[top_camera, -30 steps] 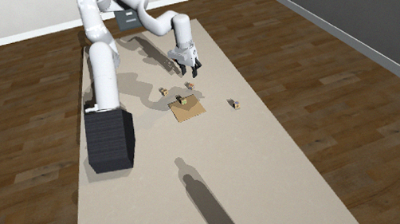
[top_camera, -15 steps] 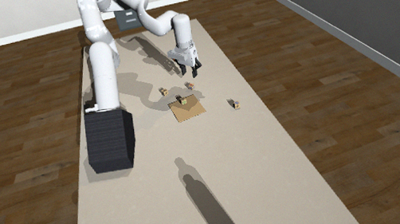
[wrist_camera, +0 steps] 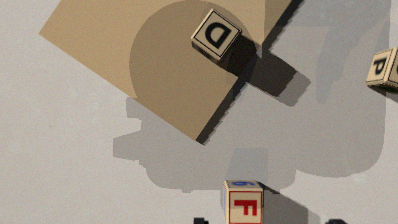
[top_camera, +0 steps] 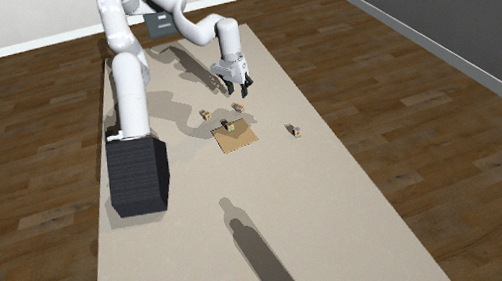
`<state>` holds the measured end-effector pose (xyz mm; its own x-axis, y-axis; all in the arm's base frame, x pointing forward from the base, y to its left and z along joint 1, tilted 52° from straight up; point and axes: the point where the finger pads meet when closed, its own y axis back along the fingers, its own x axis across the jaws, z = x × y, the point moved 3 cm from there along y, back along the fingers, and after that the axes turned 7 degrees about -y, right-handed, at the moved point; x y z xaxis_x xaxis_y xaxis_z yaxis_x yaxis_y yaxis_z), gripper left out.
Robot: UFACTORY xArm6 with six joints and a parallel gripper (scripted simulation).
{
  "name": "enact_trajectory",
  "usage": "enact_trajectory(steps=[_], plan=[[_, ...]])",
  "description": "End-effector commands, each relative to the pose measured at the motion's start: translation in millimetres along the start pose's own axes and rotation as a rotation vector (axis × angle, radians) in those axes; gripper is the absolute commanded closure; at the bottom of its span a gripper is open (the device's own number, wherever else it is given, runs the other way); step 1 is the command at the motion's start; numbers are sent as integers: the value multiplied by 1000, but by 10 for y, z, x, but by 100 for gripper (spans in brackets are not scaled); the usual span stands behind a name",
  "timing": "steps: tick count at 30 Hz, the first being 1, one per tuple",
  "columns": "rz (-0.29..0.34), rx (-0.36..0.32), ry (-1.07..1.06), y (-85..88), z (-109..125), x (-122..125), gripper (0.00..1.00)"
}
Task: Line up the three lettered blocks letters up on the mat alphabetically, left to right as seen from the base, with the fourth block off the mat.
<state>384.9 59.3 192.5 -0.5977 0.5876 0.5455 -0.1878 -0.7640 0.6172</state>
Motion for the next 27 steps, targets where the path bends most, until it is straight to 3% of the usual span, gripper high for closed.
enact_trajectory(steps=[1, 27], plan=[[-2, -2, 1, -16, 9, -5, 36], [-2, -2, 1, -329, 7, -8, 36]])
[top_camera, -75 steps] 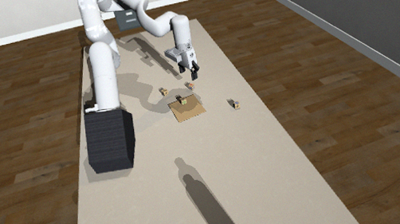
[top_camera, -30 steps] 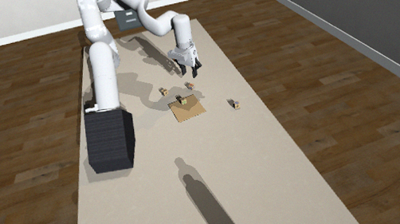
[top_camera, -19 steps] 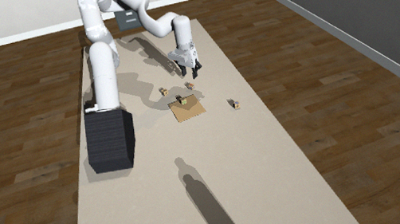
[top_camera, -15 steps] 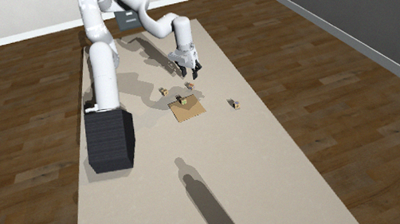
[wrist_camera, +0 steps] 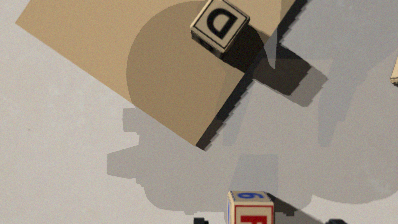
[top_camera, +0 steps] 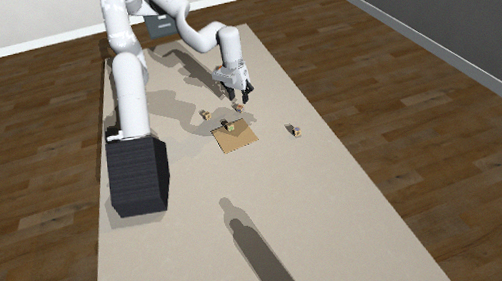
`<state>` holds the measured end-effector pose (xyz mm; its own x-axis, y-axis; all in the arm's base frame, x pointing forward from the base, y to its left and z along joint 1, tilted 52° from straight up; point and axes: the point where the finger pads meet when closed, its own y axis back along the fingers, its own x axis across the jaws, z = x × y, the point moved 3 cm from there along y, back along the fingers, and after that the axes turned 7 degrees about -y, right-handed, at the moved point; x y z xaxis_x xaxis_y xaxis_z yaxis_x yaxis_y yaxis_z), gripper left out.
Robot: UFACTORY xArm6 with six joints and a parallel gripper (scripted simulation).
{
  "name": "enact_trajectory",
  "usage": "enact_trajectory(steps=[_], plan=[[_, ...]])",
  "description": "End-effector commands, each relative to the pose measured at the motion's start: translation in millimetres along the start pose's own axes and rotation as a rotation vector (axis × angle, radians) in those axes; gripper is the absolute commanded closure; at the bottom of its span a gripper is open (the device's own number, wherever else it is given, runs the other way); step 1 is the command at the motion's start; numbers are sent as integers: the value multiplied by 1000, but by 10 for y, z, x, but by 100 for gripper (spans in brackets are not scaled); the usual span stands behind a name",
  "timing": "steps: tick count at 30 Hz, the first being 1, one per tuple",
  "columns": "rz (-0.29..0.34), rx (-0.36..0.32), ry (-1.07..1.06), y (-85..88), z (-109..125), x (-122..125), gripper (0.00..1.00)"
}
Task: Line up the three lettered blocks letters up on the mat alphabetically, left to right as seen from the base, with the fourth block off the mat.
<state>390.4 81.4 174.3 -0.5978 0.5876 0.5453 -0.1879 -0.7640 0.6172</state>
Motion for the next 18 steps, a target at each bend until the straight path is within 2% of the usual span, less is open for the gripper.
enact_trajectory(steps=[1, 18], plan=[[-2, -2, 1, -53, 9, -6, 36], [-2, -2, 1, -193, 8, -7, 36]])
